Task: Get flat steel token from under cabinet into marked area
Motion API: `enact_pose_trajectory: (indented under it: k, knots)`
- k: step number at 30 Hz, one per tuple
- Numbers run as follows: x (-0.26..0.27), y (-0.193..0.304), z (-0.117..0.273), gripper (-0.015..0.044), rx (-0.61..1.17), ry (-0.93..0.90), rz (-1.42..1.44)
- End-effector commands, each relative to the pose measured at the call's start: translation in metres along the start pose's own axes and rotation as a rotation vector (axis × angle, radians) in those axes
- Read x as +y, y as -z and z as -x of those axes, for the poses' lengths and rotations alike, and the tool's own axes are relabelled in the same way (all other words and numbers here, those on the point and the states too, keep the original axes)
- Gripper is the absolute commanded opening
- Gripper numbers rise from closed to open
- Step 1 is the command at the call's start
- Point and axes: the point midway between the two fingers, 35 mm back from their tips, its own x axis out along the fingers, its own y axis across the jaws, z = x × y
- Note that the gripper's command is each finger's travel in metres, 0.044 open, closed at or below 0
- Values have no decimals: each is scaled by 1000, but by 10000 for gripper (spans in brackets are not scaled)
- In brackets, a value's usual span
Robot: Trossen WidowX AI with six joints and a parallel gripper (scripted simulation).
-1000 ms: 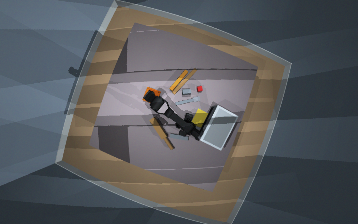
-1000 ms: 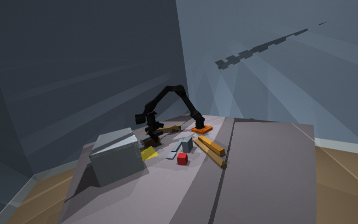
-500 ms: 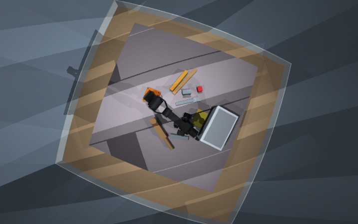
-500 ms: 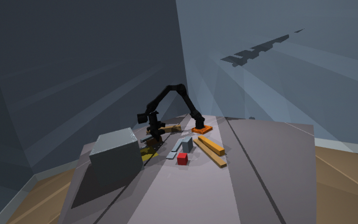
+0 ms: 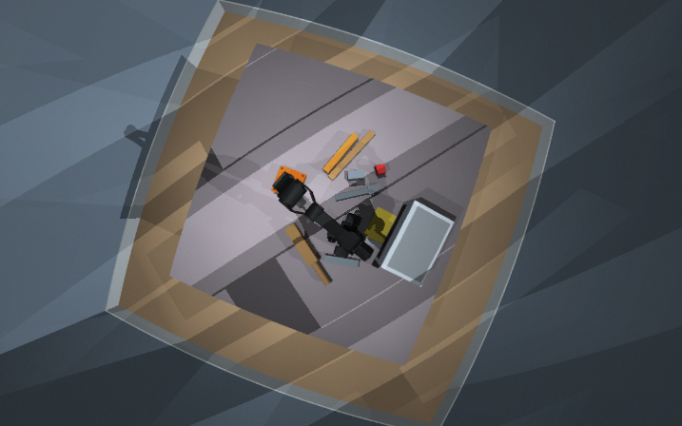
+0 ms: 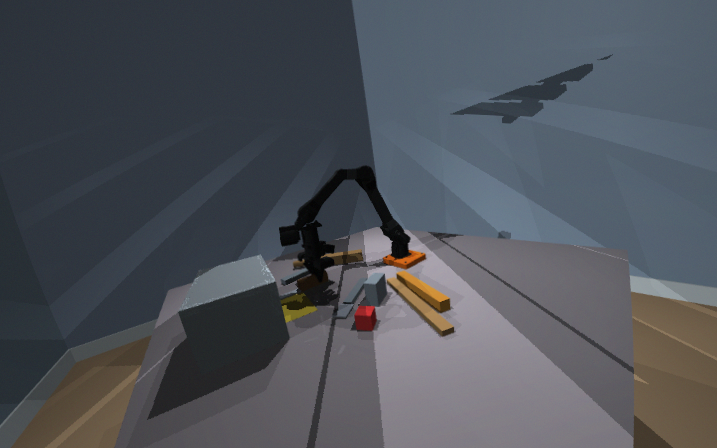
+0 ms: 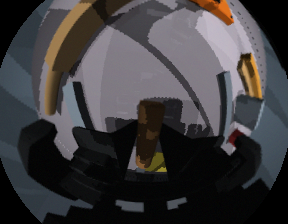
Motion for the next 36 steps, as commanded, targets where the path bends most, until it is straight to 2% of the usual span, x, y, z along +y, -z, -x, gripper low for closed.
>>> enact_pose_trajectory:
  k: [1, 36]
  knots:
    - [0, -6, -1, 0, 0, 3, 3]
    - [2, -46, -1, 0, -3, 3, 3]
